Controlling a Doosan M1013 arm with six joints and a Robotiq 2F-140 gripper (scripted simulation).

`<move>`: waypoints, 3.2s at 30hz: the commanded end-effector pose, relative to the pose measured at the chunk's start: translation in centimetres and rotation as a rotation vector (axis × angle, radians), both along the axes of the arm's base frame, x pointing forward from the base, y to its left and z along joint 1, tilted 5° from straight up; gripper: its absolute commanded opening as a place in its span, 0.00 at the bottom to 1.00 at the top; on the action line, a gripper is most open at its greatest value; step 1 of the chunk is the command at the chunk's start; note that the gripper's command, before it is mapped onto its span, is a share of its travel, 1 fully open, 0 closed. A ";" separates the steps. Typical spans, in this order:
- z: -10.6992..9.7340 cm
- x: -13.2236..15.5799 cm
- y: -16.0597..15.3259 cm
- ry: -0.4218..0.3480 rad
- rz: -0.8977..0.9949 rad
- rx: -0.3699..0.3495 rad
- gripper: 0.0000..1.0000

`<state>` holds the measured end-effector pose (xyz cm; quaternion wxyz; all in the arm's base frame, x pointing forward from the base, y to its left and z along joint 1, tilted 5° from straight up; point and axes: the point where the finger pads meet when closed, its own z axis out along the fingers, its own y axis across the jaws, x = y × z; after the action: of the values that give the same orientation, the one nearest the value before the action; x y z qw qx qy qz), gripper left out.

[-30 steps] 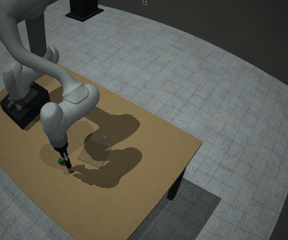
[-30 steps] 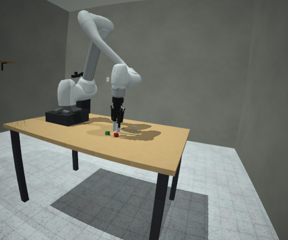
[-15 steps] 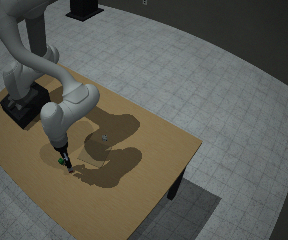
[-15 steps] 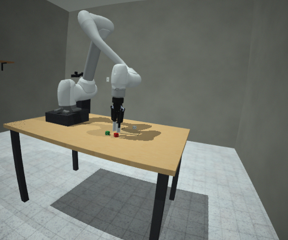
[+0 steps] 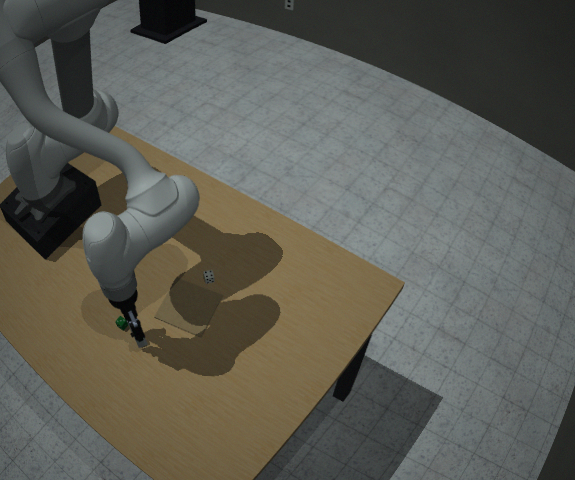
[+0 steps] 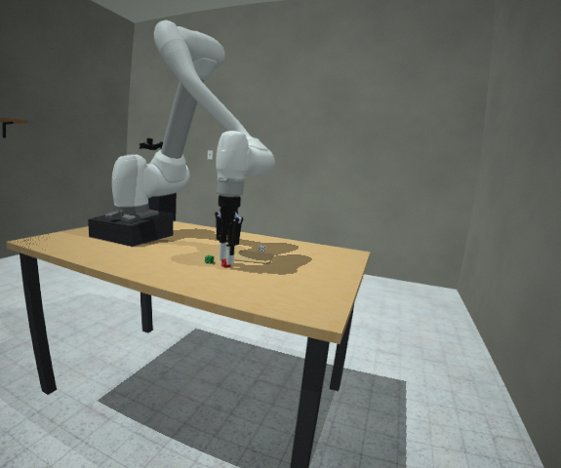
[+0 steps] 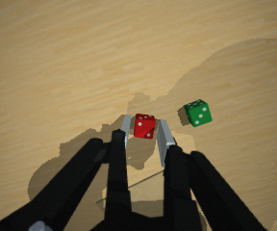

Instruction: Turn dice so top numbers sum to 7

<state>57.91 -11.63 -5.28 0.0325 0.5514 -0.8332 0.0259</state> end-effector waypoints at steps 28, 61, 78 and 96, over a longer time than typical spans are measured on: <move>-1.3 0.0 -0.2 -0.002 -0.001 -0.001 0.25; -1.3 0.0 -0.2 -0.002 -0.001 -0.001 0.13; -1.3 0.0 -0.2 -0.002 -0.001 -0.001 0.13; 5.7 0.2 0.4 -0.002 -0.001 -0.001 0.13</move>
<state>57.99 -11.51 -1.89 0.0323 0.5506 -0.8337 0.0275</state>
